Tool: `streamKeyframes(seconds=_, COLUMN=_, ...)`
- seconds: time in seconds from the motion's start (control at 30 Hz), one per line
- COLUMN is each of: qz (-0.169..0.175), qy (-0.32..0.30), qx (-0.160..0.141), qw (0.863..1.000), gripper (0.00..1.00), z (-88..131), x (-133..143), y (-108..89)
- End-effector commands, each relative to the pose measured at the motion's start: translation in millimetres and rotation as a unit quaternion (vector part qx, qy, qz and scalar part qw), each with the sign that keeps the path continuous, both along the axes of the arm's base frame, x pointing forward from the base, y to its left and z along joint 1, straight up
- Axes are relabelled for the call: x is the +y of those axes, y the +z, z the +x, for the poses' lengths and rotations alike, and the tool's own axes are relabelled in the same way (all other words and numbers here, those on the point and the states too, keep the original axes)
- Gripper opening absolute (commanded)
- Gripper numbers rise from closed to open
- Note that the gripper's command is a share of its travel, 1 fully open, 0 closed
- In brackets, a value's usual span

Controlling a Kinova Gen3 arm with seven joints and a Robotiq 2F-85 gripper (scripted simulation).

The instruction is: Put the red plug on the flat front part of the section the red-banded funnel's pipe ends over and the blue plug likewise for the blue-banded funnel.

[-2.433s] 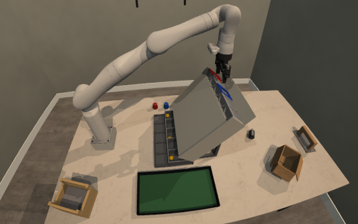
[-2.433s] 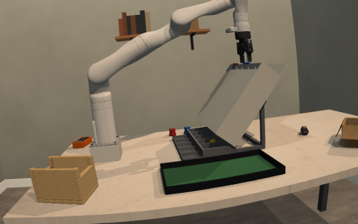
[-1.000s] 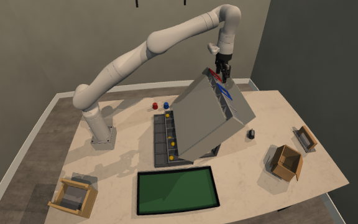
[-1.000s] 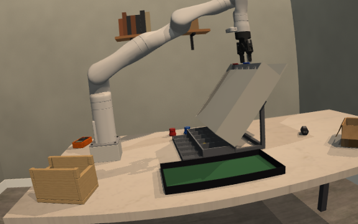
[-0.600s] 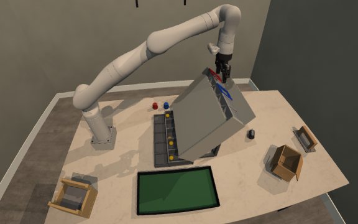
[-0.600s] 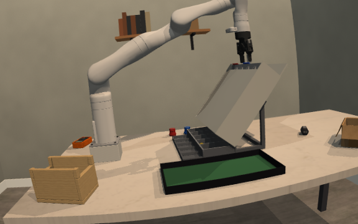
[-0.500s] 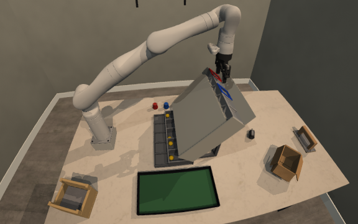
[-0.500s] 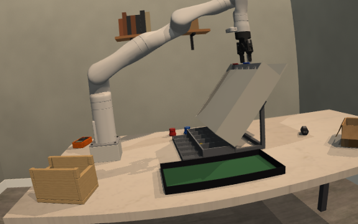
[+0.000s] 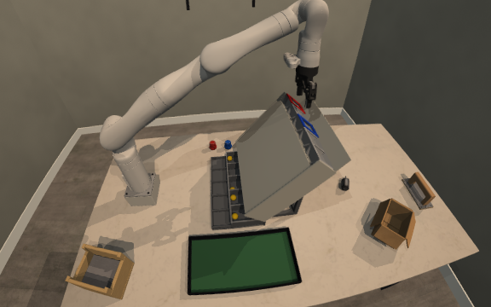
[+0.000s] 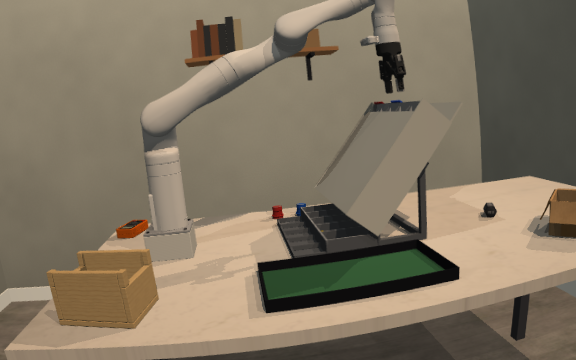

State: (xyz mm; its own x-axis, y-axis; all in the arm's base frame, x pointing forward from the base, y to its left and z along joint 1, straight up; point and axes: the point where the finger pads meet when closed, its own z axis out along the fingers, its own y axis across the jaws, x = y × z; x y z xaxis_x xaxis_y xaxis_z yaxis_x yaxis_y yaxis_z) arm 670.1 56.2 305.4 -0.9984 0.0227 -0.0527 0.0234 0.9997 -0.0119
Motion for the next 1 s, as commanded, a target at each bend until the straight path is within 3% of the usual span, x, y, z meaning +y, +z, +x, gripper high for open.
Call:
streamKeyframes(seconds=0.0, qz=0.002, qy=-0.004, qx=0.028, qw=1.0, gripper=1.0, z=-1, x=0, y=4.0)
streamKeyframes(seconds=0.07, qz=0.002, qy=-0.004, qx=0.028, qw=1.0, gripper=1.0, z=-1, x=0, y=4.0)
streamKeyframes(seconds=0.1, qz=0.0, qy=0.0, qx=-0.001, qw=1.0, gripper=1.0, z=-70, x=2, y=2.6)
streamKeyframes(seconds=0.17, qz=0.0, qy=0.0, qx=-0.001, qw=1.0, gripper=1.0, z=-77, x=2, y=2.4)
streamKeyframes(seconds=0.43, qz=0.0, qy=0.0, qx=-0.001, qw=1.0, gripper=1.0, z=-149, x=5, y=3.5)
streamKeyframes(seconds=0.57, qz=-0.001, qy=-0.002, qx=0.025, qw=1.0, gripper=1.0, z=-150, x=5, y=3.7)
streamKeyframes(seconds=0.63, qz=-0.001, qy=-0.002, qx=0.026, qw=1.0, gripper=1.0, z=-150, x=5, y=3.7)
streamKeyframes(seconds=0.67, qz=0.002, qy=-0.003, qx=0.028, qw=1.0, gripper=1.0, z=-170, x=5, y=4.1)
streamKeyframes(seconds=0.97, qz=0.002, qy=-0.003, qx=0.028, qw=1.0, gripper=1.0, z=-170, x=5, y=4.1)
